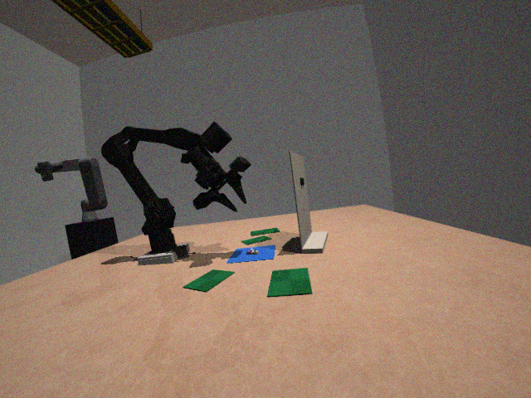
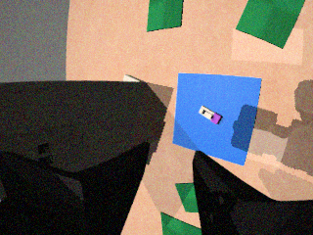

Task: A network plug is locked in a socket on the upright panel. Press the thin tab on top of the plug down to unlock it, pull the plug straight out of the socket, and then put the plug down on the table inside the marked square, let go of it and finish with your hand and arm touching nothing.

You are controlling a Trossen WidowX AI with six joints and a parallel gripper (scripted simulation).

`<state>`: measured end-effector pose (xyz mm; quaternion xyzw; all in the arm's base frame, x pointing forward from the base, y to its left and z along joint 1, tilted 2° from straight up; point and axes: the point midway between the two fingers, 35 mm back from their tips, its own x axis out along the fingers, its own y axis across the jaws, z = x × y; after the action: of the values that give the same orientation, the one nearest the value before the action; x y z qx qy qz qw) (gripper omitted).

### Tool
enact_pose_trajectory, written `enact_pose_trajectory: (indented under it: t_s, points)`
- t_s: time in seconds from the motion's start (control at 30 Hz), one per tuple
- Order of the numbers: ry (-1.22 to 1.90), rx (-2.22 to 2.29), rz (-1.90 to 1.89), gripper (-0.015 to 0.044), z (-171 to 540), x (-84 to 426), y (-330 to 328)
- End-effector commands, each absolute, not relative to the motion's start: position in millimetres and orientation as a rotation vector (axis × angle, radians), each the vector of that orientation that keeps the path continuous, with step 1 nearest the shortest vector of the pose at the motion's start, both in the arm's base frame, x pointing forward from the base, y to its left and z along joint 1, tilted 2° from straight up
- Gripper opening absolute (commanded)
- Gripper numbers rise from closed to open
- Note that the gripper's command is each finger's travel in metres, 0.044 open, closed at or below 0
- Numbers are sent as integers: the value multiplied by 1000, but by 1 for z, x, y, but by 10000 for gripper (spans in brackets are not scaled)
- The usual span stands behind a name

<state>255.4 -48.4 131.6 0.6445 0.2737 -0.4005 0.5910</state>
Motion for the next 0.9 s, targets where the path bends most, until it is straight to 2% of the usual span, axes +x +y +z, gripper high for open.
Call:
enact_pose_trajectory:
  t_s: [0.0,0.87]
  points:
    - [625,1503,-925,156,148,260,-49]
    - [612,1507,-920,156,227,258,-48]
